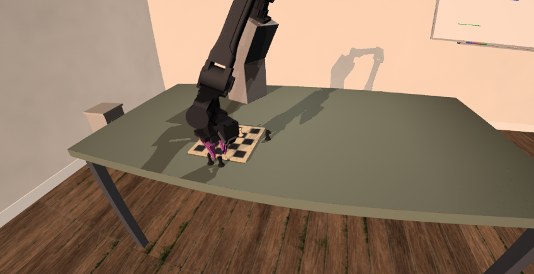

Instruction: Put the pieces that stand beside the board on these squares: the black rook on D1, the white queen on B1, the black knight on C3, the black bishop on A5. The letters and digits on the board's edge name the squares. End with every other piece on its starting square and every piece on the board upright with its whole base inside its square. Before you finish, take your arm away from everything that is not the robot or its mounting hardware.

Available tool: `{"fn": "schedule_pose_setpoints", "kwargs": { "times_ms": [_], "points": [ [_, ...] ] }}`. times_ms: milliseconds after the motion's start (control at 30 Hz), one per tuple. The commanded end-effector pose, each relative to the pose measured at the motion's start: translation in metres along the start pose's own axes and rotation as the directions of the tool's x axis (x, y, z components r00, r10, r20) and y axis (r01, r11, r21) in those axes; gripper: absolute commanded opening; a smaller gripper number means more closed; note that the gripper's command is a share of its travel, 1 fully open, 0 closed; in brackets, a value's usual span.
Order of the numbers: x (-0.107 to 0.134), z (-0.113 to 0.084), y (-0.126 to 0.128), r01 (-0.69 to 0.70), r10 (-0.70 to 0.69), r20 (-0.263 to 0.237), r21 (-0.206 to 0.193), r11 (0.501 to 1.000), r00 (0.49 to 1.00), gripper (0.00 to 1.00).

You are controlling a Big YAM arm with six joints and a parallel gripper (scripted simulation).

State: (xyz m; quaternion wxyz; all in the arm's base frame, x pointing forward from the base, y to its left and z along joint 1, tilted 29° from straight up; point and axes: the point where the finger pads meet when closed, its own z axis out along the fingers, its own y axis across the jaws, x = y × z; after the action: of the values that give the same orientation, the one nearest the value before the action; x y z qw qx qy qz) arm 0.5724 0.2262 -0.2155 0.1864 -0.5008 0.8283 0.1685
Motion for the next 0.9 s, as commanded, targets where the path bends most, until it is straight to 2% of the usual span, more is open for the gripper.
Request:
{"fn": "schedule_pose_setpoints", "kwargs": {
  "times_ms": [0,167,333,467,867],
  "points": [
    [-0.012,0.007,-0.008,0.005,-0.005,0.019,0.018,1.000,1.000,0.35],
    [-0.008,0.009,-0.011,-0.007,0.007,0.015,0.017,1.000,1.000,0.35],
    [-0.013,0.022,-0.006,0.008,-0.008,0.019,0.015,1.000,1.000,0.35],
    [-0.014,0.014,-0.017,-0.003,0.002,0.028,0.031,1.000,1.000,0.35],
    [-0.013,0.016,-0.014,0.000,-0.001,0.025,0.026,1.000,1.000,0.35]
  ]
}}
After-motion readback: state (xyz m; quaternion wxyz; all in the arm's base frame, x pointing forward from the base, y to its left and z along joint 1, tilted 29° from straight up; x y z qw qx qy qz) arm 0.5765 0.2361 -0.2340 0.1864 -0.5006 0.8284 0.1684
